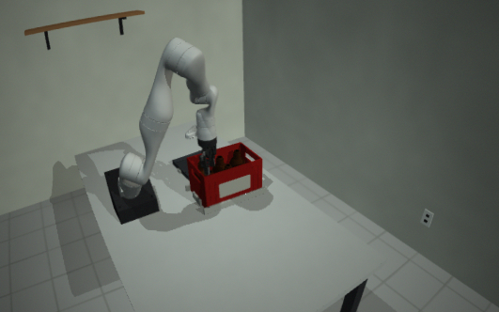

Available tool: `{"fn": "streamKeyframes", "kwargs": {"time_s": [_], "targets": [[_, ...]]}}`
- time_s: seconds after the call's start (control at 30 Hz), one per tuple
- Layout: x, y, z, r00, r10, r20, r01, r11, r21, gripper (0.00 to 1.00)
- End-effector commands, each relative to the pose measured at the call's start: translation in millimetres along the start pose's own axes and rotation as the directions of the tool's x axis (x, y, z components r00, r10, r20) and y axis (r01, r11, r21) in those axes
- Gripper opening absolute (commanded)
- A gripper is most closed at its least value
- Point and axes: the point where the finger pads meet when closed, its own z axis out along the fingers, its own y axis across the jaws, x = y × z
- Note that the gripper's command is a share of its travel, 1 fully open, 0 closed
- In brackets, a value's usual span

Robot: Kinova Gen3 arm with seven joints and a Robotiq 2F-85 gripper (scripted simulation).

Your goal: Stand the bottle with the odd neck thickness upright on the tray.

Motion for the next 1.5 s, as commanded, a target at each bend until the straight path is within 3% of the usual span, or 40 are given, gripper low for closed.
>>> {"fn": "streamKeyframes", "kwargs": {"time_s": [0.0, 0.57, 1.47], "targets": [[0.3, -1.4, 4.7, 1.000, 0.000, -0.001, 0.000, 1.000, 0.006, 0.64], [0.3, -1.5, 21.7, 1.000, 0.000, -0.001, 0.000, 1.000, 0.006, 0.64], [0.3, -1.5, 26.1, 1.000, 0.000, -0.001, 0.000, 1.000, 0.006, 0.64]]}}
